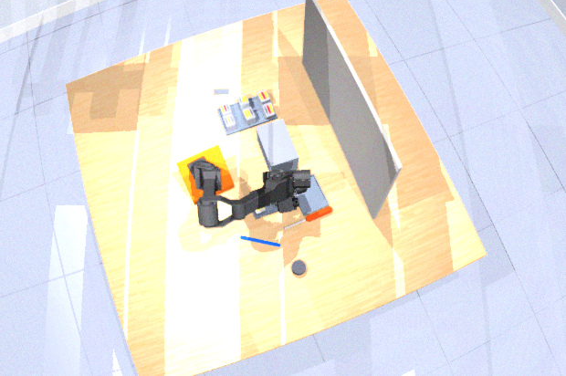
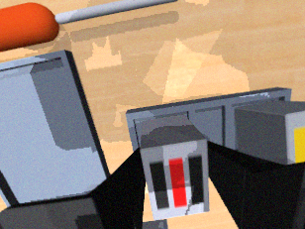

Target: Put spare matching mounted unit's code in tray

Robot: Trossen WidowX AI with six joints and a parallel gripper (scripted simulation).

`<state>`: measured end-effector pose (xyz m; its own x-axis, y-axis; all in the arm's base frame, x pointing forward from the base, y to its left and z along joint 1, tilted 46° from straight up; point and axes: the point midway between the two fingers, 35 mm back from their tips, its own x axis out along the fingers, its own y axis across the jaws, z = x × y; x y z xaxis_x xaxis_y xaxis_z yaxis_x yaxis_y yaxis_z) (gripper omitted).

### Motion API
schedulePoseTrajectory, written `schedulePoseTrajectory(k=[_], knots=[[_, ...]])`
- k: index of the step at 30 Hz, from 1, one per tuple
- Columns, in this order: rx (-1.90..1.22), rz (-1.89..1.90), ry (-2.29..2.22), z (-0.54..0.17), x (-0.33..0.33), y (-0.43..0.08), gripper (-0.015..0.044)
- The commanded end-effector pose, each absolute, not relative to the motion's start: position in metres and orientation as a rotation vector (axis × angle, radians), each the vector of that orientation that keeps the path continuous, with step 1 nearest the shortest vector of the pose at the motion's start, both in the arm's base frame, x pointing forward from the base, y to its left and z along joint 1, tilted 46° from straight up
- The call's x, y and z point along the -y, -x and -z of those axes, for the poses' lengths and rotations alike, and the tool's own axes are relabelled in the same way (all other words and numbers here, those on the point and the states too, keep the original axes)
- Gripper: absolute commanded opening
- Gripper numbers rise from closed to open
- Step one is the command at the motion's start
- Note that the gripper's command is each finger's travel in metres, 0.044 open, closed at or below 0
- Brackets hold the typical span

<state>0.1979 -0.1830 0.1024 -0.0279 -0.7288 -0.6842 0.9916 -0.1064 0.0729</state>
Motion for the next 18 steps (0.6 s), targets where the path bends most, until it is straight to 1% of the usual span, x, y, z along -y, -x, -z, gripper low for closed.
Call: schedulePoseTrajectory(k=[1, 6, 10, 11, 18], knots=[[-0.506, 1.561, -0.680, -0.1025, 0.1830, -0.1980, 0.0149], [-0.506, 1.561, -0.680, -0.1025, 0.1830, -0.1980, 0.0115], [-0.506, 1.561, -0.680, -0.1025, 0.1830, -0.1980, 0.0010], [-0.506, 1.561, -0.680, -0.1025, 0.1830, -0.1980, 0.0000], [-0.506, 1.561, -0.680, -0.1025, 0.1830, -0.1980, 0.0000]])
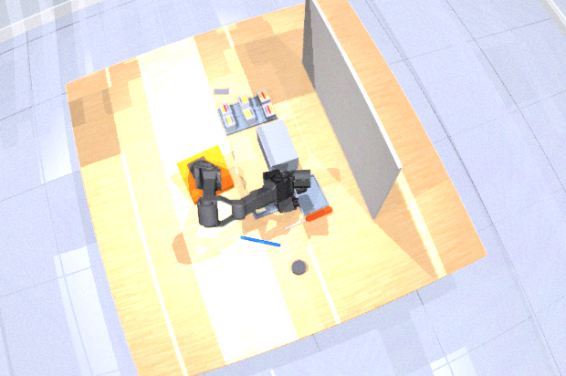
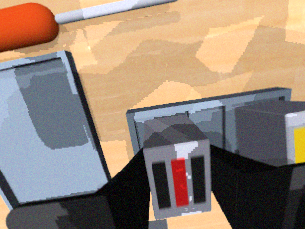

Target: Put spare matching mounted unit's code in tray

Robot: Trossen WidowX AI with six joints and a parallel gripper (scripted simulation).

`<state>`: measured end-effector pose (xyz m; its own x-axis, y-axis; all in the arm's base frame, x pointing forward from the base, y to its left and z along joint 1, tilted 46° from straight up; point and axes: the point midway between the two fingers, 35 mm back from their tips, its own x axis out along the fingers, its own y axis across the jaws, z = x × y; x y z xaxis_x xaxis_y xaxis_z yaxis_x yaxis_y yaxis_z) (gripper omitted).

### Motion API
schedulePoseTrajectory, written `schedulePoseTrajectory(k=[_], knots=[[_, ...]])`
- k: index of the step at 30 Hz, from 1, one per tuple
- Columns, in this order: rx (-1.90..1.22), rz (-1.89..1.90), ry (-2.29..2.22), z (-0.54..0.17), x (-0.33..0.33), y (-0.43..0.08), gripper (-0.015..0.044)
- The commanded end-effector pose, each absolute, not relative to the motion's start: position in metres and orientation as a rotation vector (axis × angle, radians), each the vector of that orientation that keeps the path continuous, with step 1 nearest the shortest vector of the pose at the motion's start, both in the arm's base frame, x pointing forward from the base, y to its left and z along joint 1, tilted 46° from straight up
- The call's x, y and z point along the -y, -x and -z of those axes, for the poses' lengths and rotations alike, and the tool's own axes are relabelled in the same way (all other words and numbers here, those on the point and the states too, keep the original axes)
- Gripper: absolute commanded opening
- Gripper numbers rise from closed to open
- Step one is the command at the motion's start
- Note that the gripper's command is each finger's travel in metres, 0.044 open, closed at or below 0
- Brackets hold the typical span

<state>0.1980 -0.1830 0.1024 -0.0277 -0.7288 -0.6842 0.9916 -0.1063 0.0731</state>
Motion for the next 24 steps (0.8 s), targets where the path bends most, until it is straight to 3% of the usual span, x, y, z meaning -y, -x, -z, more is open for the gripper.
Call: schedulePoseTrajectory(k=[1, 24], knots=[[-0.507, 1.561, -0.681, -0.103, 0.182, -0.198, 0.0000], [-0.517, 1.557, -0.682, -0.156, 0.124, -0.200, 0.0000]])
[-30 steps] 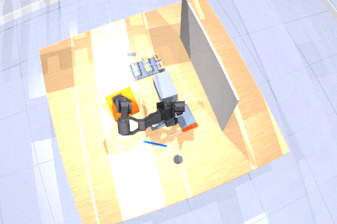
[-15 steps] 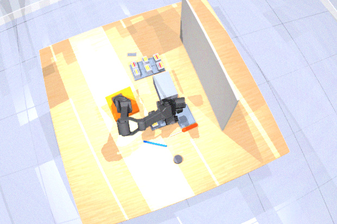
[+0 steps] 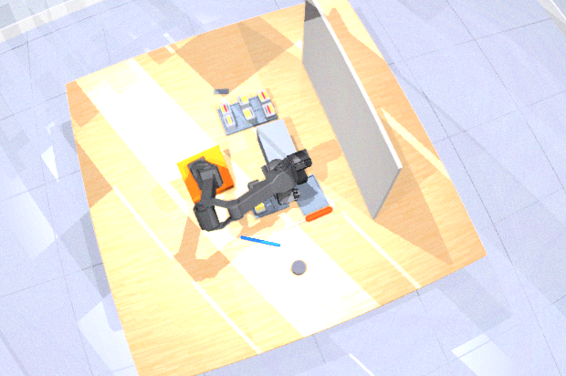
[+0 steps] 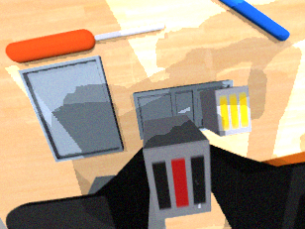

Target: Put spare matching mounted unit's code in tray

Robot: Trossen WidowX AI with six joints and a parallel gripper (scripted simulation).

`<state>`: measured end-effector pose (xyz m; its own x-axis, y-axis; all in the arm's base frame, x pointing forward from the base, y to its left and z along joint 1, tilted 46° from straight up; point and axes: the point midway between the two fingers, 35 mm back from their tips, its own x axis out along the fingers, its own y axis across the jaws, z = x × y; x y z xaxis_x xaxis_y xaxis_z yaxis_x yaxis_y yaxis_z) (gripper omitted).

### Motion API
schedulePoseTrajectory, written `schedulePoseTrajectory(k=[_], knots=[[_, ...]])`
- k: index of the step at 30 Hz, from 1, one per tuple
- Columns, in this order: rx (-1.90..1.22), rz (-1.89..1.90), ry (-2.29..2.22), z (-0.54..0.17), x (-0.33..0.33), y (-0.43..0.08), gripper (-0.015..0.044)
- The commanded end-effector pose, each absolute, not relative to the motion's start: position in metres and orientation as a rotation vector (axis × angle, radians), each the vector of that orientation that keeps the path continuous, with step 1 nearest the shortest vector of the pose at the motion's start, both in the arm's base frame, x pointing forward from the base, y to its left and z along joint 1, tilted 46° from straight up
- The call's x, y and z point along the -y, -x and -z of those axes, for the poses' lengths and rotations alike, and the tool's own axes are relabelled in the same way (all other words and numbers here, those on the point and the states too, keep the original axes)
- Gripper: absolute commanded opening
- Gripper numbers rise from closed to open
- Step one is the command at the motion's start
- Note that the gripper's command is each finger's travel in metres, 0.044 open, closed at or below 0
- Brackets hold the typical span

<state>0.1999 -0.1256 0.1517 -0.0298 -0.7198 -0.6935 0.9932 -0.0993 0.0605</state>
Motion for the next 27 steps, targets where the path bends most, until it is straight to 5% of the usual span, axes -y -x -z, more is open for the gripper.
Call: schedulePoseTrajectory(k=[1, 27], knots=[[-0.517, 1.557, -0.682, -0.156, 0.124, -0.200, 0.0000], [-0.518, 1.535, -0.688, -0.208, 0.071, -0.220, 0.0000]])
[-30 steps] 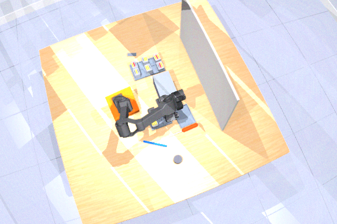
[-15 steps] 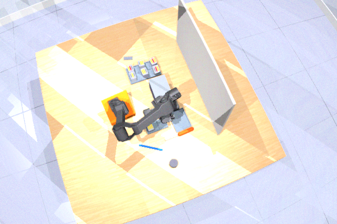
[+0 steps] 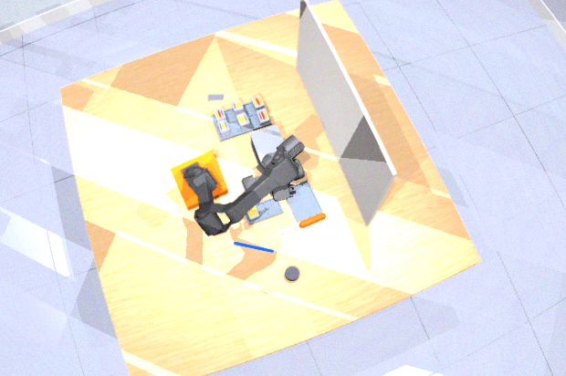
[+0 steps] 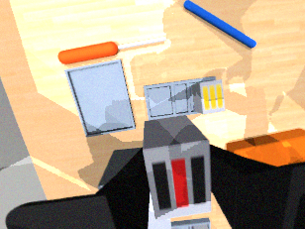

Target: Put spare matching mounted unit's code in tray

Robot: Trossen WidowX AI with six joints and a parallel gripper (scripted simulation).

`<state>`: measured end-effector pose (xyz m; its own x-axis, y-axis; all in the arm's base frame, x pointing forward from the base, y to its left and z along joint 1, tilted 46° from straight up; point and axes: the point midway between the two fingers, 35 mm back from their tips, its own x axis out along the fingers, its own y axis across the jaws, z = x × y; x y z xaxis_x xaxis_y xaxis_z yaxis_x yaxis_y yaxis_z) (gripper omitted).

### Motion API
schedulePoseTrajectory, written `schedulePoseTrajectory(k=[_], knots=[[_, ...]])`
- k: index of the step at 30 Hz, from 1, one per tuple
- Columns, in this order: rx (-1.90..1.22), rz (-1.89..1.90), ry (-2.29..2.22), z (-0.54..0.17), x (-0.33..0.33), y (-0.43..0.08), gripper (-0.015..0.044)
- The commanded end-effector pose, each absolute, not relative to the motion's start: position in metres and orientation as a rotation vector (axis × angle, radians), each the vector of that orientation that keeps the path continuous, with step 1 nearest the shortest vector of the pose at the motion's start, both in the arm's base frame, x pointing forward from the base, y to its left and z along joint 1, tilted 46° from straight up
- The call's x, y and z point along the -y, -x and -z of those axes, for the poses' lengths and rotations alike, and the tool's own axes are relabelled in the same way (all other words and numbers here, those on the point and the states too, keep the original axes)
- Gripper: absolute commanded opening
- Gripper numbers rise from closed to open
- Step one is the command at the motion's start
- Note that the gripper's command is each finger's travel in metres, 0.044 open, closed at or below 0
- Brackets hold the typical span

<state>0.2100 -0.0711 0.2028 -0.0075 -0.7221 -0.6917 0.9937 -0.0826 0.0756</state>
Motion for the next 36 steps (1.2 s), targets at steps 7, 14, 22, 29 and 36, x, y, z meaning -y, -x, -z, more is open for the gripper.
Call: schedulePoseTrajectory(k=[7, 14, 22, 29, 36], knots=[[-0.515, 1.542, -0.695, -0.215, 0.076, -0.247, 0.0000], [-0.510, 1.548, -0.703, -0.220, 0.083, -0.274, 0.0000], [-0.515, 1.554, -0.689, -0.225, 0.092, -0.302, 0.0000], [-0.516, 1.555, -0.687, -0.226, 0.094, -0.307, 0.0000], [-0.517, 1.555, -0.688, -0.222, 0.098, -0.308, 0.0000]])
